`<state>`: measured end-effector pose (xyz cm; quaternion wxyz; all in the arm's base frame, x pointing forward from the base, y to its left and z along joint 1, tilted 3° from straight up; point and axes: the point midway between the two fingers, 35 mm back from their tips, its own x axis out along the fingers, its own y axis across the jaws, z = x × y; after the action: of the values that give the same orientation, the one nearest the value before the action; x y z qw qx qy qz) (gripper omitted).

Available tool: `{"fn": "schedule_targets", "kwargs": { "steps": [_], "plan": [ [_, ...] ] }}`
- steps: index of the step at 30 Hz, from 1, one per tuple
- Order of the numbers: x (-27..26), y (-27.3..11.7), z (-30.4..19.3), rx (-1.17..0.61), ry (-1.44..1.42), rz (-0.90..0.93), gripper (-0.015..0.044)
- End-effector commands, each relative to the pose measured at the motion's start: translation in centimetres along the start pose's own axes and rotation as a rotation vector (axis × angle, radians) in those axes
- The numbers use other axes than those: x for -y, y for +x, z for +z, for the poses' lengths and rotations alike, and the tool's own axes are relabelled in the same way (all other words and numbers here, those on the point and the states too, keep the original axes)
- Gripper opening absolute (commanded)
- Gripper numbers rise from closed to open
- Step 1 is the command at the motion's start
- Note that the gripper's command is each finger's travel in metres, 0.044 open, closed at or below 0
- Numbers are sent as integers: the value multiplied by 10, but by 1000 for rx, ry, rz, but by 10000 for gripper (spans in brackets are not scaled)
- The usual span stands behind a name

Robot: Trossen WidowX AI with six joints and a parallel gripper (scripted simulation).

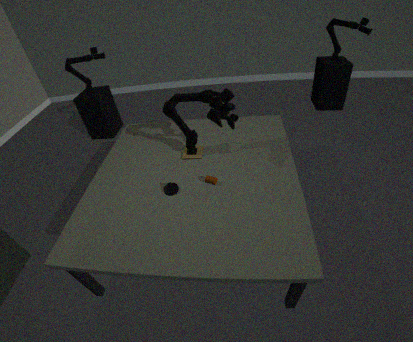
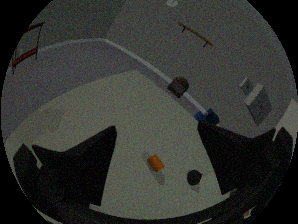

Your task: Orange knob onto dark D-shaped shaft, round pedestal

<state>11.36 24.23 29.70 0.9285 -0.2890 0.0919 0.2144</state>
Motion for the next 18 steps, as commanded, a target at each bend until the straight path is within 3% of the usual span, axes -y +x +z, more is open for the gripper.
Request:
{"fn": "schedule_targets", "kwargs": {
  "steps": [1,9,18],
  "plan": [
    [0,2,-1,-8,-8,1,426],
    [-5,74,-41,-372,-298,116,440],
    [15,145,-112,-766,-399,443,440]
  ]
}}
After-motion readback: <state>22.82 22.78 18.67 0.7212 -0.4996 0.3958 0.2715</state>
